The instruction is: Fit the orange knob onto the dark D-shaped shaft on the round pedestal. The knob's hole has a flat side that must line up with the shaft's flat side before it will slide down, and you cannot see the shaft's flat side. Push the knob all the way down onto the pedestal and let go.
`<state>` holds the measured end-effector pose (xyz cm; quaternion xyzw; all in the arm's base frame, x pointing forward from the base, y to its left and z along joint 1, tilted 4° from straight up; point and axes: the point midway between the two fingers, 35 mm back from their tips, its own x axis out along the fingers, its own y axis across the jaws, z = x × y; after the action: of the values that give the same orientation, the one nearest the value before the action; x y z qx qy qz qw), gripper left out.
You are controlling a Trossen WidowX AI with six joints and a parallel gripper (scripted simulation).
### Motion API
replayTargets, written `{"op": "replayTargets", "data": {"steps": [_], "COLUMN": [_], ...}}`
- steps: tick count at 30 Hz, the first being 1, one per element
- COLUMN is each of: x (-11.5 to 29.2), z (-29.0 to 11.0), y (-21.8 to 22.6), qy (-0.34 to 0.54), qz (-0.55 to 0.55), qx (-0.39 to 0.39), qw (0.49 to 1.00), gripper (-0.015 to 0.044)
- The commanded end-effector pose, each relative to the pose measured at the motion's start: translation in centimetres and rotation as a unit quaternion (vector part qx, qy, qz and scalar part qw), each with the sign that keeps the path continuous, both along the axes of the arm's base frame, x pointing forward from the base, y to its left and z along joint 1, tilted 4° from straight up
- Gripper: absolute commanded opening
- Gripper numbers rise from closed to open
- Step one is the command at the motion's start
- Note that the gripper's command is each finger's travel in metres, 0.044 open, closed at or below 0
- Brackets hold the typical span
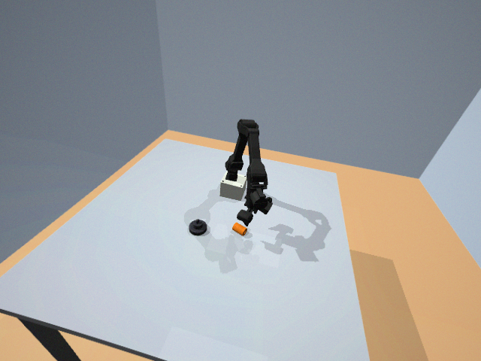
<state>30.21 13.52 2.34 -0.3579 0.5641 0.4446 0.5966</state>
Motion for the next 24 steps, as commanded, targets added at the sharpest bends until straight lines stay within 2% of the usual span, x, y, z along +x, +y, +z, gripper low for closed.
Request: {"op": "replayTargets", "data": {"steps": [1, 4, 8, 24], "x": [1.6, 1.6, 1.7, 1.7], "z": [-0.5, -0.6, -2.8, -4.8], "y": [-3.4, -3.4, -3.1, -2.9], "qy": [-0.002, -0.002, -0.002, -0.002], "qz": [-0.066, -0.066, -0.066, -0.066], "qx": [-0.035, -0.035, -0.035, -0.035], "qw": [0.997, 0.997, 0.997, 0.997], "gripper": [0.044, 0.044, 0.044, 0.044]}}
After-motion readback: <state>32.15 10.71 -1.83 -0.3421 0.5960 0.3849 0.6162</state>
